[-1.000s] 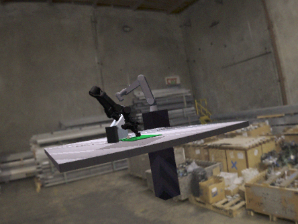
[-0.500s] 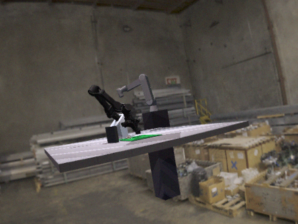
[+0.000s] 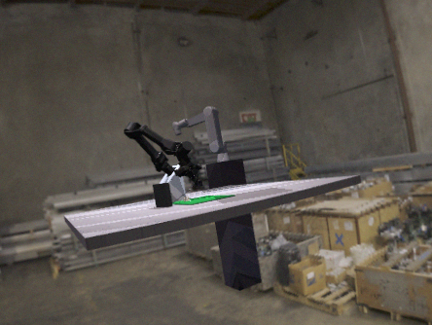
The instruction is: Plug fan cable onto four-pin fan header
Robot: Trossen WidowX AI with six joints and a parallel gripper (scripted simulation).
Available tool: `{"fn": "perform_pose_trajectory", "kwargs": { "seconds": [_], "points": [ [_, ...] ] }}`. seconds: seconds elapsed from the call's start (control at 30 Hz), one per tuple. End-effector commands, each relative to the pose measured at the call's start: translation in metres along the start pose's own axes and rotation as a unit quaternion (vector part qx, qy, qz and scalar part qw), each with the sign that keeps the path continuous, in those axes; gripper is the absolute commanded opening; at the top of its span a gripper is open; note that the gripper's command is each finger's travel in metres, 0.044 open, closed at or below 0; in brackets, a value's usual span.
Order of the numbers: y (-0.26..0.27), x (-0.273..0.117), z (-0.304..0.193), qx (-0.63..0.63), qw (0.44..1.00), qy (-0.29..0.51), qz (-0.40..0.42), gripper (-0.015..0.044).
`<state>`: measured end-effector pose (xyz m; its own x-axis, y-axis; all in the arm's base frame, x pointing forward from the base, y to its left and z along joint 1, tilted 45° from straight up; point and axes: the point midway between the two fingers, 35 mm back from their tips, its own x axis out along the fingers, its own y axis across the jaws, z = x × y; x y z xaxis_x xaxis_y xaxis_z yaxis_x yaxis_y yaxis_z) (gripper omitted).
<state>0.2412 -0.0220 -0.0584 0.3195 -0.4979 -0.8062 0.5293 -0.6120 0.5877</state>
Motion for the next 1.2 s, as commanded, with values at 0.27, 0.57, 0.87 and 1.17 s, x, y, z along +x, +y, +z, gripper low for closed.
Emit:
{"fn": "perform_pose_trajectory", "kwargs": {
  "seconds": [0.27,0.57,0.87,1.17],
  "points": [
    [0.003,-0.014,-0.007,-0.040,0.999,-0.003,0.004,0.0000],
    [0.006,-0.012,-0.013,-0.191,0.981,-0.024,-0.003,0.0000],
    [0.010,-0.010,-0.018,-0.337,0.940,-0.042,-0.016,0.0000],
    [0.014,-0.008,-0.023,-0.476,0.877,-0.056,-0.033,0.0000]
  ]
}}
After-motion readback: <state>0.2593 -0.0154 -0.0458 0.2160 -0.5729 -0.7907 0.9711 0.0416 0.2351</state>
